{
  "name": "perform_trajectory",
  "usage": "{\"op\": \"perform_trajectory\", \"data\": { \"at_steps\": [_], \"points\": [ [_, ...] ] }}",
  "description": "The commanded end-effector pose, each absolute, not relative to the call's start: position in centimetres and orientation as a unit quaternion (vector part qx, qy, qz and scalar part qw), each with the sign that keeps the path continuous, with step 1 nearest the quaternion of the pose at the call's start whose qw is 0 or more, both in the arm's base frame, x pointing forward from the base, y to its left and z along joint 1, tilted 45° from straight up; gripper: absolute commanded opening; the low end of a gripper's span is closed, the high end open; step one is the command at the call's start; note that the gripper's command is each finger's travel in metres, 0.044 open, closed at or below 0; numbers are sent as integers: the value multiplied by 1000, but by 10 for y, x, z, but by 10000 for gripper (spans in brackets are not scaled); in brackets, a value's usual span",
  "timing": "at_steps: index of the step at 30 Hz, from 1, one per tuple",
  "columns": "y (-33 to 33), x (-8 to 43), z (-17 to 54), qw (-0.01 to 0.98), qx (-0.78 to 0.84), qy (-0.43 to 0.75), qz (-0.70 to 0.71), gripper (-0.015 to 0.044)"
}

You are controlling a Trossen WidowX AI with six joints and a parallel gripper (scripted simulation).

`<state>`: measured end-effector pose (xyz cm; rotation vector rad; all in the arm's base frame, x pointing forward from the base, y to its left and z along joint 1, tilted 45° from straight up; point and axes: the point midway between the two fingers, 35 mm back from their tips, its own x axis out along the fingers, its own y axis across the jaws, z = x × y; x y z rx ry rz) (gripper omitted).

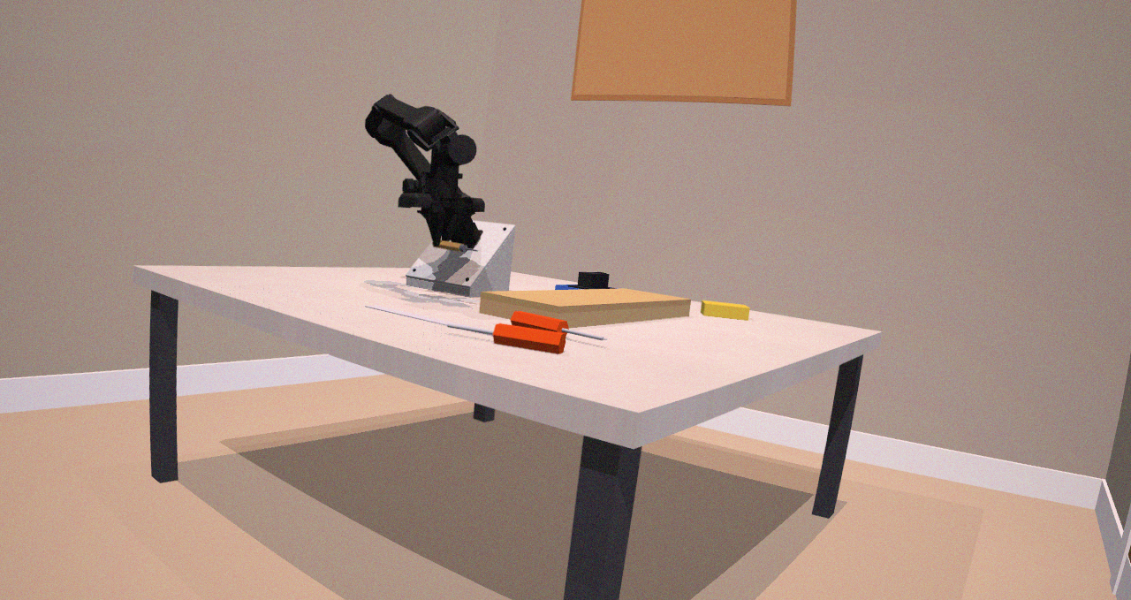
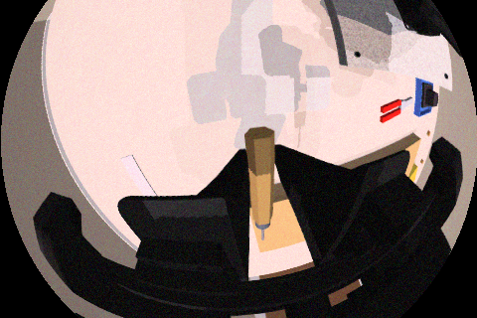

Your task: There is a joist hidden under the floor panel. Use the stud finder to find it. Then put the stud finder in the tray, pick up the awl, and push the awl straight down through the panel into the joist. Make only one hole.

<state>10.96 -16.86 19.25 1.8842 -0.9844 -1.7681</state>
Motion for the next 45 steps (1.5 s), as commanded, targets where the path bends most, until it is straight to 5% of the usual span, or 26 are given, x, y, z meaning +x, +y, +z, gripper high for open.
{"op": "perform_trajectory", "data": {
  "at_steps": [1,17,45],
  "points": [
    [-161,106,205,191,671,-357,-622,0],
    [-157,123,196,293,691,-216,-625,0],
    [-151,164,204,610,615,32,-499,0]
  ]
}}
